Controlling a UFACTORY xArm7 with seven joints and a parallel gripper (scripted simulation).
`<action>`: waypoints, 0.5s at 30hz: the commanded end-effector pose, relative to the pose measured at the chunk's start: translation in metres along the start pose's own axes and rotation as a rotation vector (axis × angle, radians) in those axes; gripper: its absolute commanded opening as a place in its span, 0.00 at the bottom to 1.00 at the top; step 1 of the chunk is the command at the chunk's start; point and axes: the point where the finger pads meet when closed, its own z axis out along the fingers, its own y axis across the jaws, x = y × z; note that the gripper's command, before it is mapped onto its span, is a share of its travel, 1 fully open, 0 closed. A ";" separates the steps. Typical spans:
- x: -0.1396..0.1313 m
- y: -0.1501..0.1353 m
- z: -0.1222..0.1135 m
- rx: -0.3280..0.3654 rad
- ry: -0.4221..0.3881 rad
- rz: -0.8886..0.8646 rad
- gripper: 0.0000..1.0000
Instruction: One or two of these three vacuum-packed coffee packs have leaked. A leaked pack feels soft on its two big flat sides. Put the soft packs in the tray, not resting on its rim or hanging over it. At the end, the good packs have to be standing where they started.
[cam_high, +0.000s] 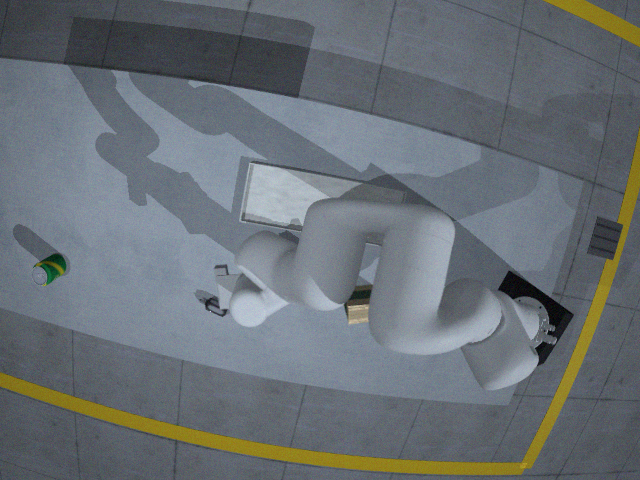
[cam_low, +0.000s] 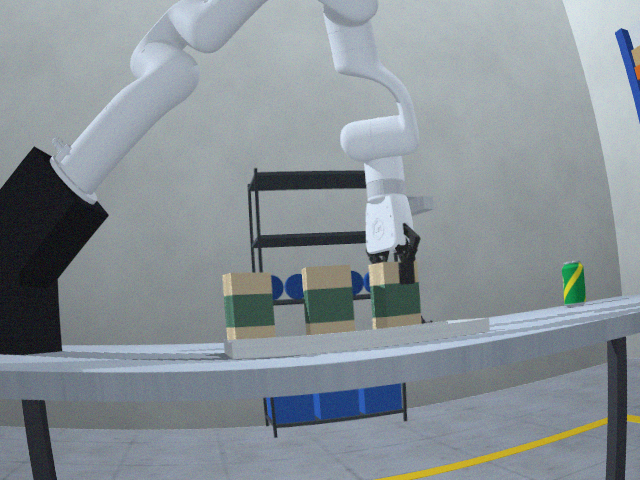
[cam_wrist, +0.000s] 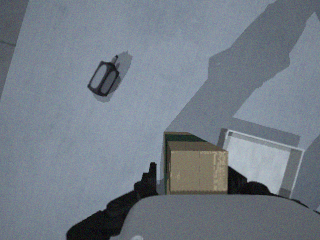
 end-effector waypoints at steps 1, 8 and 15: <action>0.001 0.000 -0.001 0.001 0.003 0.000 0.83; 0.001 0.000 -0.001 0.001 0.003 0.000 0.23; 0.001 0.000 -0.001 0.001 0.003 0.000 0.23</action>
